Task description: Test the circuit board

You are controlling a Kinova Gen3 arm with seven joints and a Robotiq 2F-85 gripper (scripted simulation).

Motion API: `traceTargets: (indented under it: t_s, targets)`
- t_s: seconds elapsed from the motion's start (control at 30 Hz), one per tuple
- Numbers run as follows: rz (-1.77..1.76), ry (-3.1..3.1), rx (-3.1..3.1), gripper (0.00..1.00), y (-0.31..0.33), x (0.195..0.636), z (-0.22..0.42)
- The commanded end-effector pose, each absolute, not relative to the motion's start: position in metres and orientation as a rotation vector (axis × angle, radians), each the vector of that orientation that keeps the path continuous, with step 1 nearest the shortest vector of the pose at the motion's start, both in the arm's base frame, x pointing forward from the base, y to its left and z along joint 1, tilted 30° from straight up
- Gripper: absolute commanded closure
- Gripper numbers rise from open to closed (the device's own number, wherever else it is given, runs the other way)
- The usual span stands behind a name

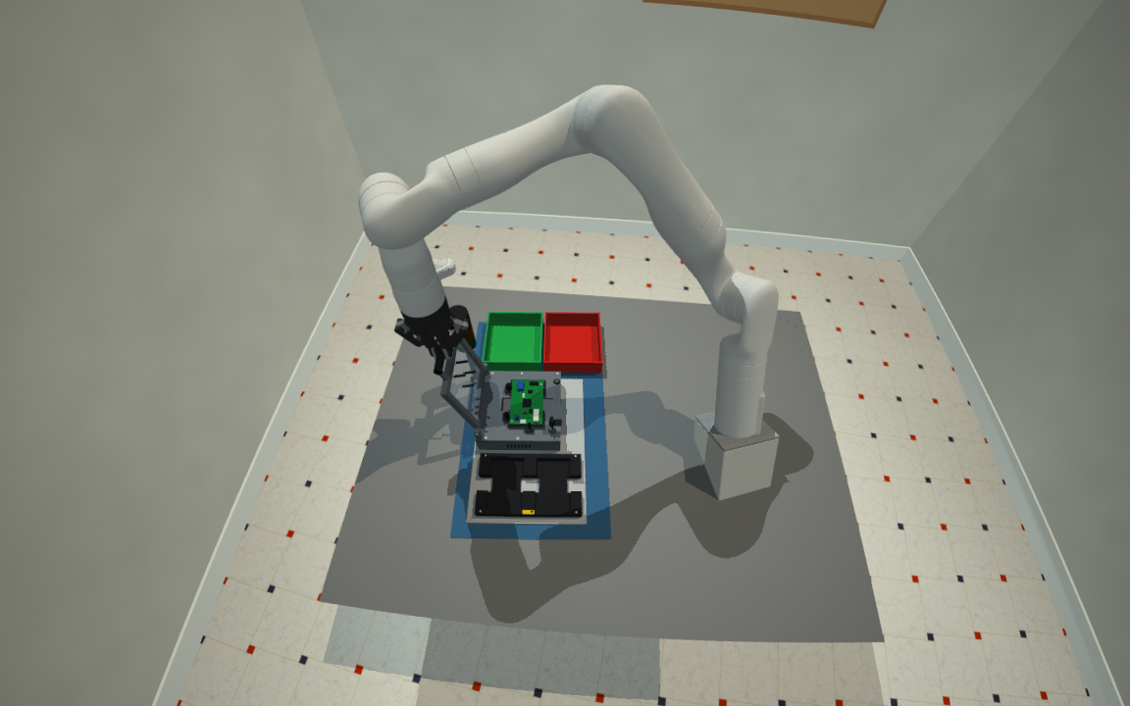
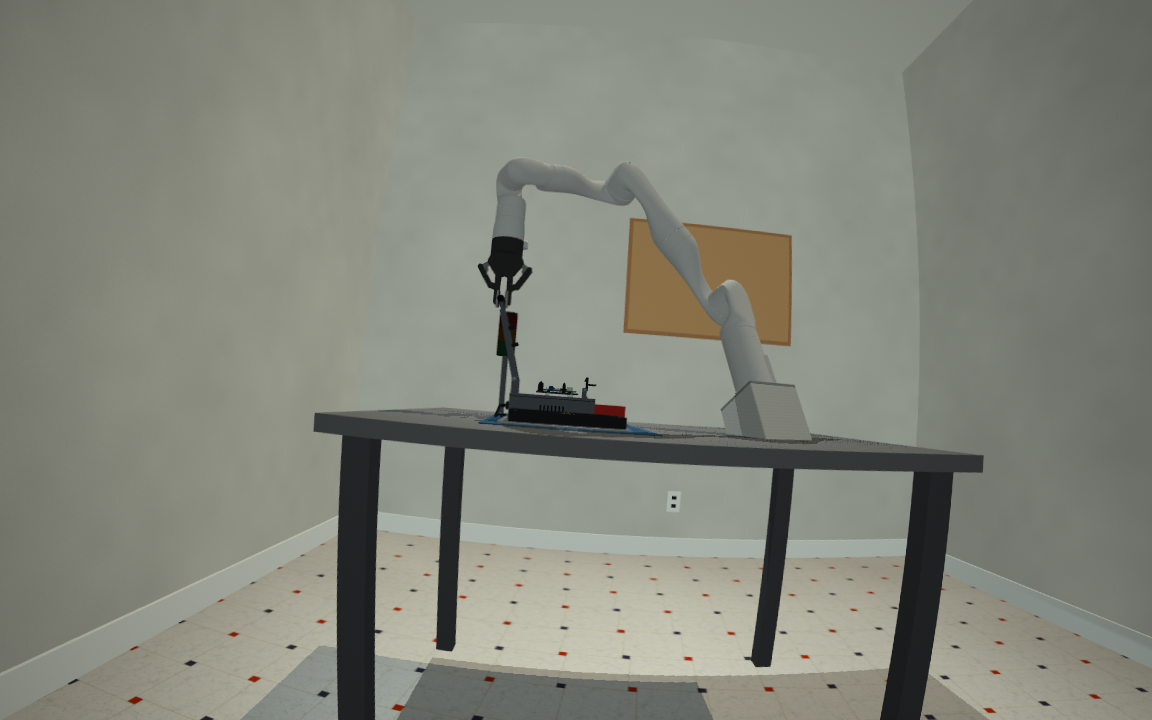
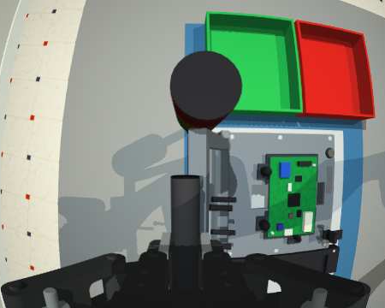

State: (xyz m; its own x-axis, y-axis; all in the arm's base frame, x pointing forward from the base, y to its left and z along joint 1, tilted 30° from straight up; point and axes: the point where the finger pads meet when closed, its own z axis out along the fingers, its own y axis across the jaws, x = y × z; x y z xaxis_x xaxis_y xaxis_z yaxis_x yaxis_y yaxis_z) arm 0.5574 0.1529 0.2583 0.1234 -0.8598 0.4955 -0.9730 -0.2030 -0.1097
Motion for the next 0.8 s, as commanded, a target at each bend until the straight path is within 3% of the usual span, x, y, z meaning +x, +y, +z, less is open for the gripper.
traceTargets:
  t_s: [0.0, 0.77]
  targets:
    - [0.683, -1.809, 2.161, 1.00, 0.1535, 0.5574, 0.2589]
    - [0.683, -1.809, 2.161, 1.00, 0.1529, 0.5511, 0.2595]
